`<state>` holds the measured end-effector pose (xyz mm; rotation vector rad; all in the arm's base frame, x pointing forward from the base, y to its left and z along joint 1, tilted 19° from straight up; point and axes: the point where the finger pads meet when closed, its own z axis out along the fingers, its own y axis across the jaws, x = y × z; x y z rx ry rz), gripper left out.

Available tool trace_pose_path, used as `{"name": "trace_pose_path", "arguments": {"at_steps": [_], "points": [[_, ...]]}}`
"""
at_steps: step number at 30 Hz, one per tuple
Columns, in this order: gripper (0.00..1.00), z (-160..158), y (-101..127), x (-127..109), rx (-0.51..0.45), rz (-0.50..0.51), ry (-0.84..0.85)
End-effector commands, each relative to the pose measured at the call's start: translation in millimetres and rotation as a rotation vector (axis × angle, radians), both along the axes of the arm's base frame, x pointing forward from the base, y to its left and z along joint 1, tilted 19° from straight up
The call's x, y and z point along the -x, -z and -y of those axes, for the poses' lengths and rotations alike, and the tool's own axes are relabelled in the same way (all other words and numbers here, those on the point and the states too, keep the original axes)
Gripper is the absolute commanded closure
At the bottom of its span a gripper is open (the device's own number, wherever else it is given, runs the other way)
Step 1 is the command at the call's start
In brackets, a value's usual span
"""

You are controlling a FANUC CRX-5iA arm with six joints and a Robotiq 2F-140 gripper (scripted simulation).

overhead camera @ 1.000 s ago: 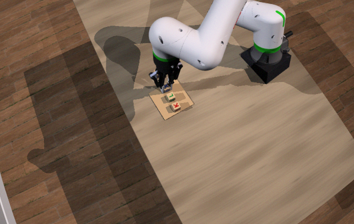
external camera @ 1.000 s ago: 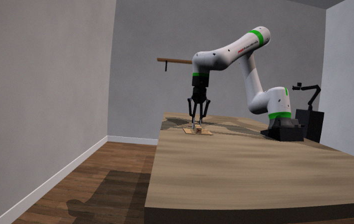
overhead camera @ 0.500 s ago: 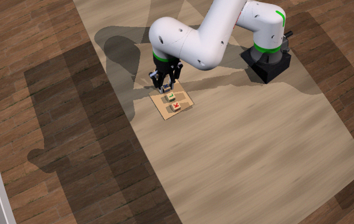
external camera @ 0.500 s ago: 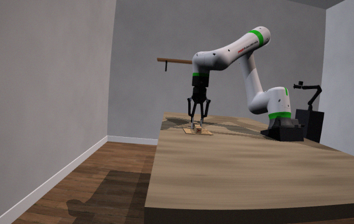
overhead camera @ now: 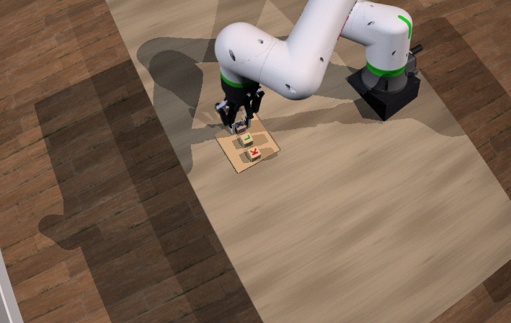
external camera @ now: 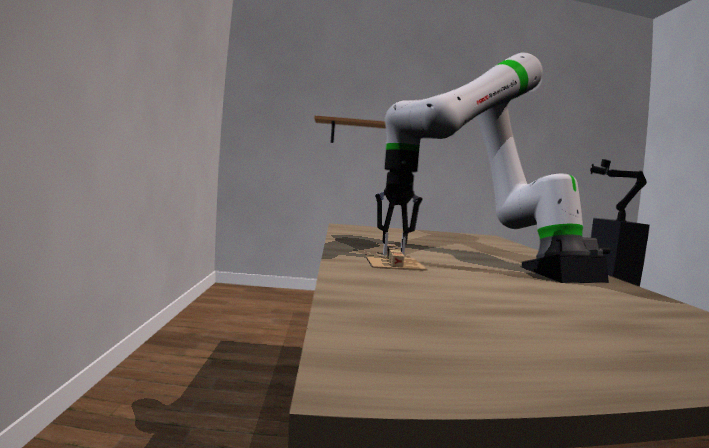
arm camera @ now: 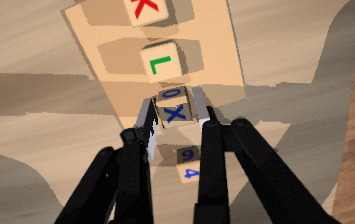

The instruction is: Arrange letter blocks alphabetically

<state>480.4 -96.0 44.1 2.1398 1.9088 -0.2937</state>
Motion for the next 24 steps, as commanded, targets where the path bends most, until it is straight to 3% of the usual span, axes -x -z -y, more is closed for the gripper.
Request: {"name": "trace_pose_path", "arguments": {"at_steps": [1,4,16,24], "points": [[0.72,-3,-8,0,0.0,0.0,0.0],[0.72,-4,-12,0,0.0,0.0,0.0],[0.72,-23,-69,1,0.0,0.0,0.0],[0.72,-27,-79,2,0.0,0.0,0.0]]}}
